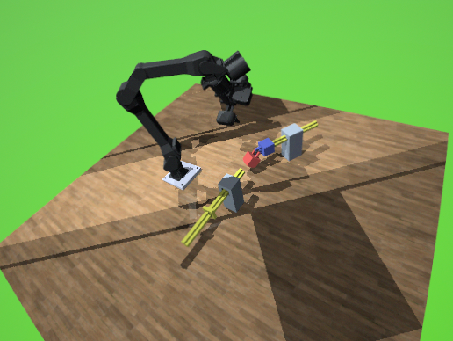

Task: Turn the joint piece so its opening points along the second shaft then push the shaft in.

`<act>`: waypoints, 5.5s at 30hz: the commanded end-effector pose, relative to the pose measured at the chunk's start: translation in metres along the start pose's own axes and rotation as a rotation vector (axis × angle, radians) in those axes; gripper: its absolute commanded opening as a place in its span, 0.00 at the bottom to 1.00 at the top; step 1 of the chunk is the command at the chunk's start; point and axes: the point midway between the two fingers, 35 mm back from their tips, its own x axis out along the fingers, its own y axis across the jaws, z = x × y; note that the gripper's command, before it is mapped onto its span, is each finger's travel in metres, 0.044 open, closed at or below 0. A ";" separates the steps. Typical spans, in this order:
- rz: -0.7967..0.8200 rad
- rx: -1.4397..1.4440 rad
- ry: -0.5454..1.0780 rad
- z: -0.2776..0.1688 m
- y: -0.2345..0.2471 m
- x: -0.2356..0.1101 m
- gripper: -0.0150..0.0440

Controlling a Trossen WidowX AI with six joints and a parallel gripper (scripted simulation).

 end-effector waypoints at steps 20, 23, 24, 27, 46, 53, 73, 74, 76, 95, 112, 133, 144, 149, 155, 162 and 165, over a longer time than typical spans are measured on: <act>-0.492 0.124 0.073 0.080 -0.114 -0.022 1.00; -0.486 0.208 0.047 0.080 -0.114 -0.021 1.00; -0.484 0.238 0.038 0.080 -0.115 -0.021 1.00; -0.477 0.328 0.010 0.080 -0.115 -0.021 1.00; -0.404 0.897 -0.145 0.078 -0.119 -0.017 1.00; -0.367 1.106 -0.194 0.078 -0.121 -0.016 1.00; -0.234 1.706 -0.304 0.076 -0.125 -0.012 1.00; -0.226 1.736 -0.308 0.076 -0.125 -0.012 1.00; -0.211 1.796 -0.316 0.075 -0.125 -0.011 1.00; -0.089 2.229 -0.359 0.074 -0.128 -0.009 1.00; -0.088 2.229 -0.359 0.069 -0.157 0.047 1.00; -0.087 2.229 -0.358 0.066 -0.172 0.080 1.00; -0.087 2.229 -0.358 0.066 -0.175 0.092 0.91; -0.087 2.229 -0.358 0.066 -0.175 0.092 0.69; -0.087 2.229 -0.358 0.066 -0.175 0.092 0.56; -0.087 2.229 -0.358 0.066 -0.175 0.092 0.56; -0.087 2.229 -0.358 0.066 -0.175 0.092 0.56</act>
